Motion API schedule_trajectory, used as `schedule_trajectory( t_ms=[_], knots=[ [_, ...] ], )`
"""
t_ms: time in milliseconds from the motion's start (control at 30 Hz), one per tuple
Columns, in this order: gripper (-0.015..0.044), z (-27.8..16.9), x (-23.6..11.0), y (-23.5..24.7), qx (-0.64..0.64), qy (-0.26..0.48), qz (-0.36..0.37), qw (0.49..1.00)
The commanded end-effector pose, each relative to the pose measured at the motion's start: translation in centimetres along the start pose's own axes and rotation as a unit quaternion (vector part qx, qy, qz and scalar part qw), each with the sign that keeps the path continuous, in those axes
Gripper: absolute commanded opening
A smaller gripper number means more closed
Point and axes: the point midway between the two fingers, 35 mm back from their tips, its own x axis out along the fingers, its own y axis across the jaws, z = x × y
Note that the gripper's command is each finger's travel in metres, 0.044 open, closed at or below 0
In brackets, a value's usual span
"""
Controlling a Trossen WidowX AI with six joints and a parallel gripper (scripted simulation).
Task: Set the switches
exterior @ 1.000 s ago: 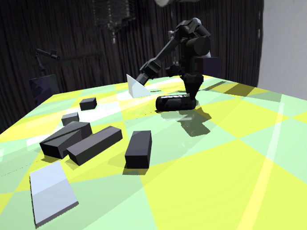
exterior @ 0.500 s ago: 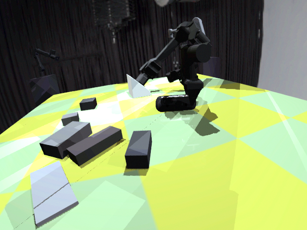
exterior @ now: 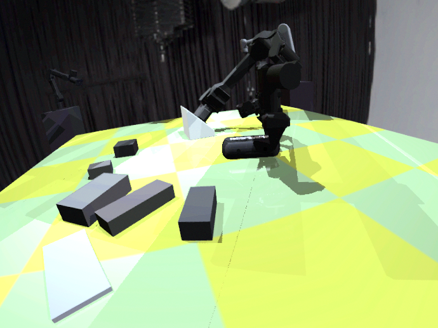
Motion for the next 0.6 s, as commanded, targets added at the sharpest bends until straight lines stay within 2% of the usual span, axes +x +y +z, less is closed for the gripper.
schedule_trajectory(
  t_ms=[0, 567],
  knots=[
    [0.0327, 0.0, 0.0, 0.0, 0.001, 0.002, 0.0, 1.0],
    [0.0336, 0.3, -1.2, 0.0, 0.001, 0.001, 0.0, 1.0]
  ],
)
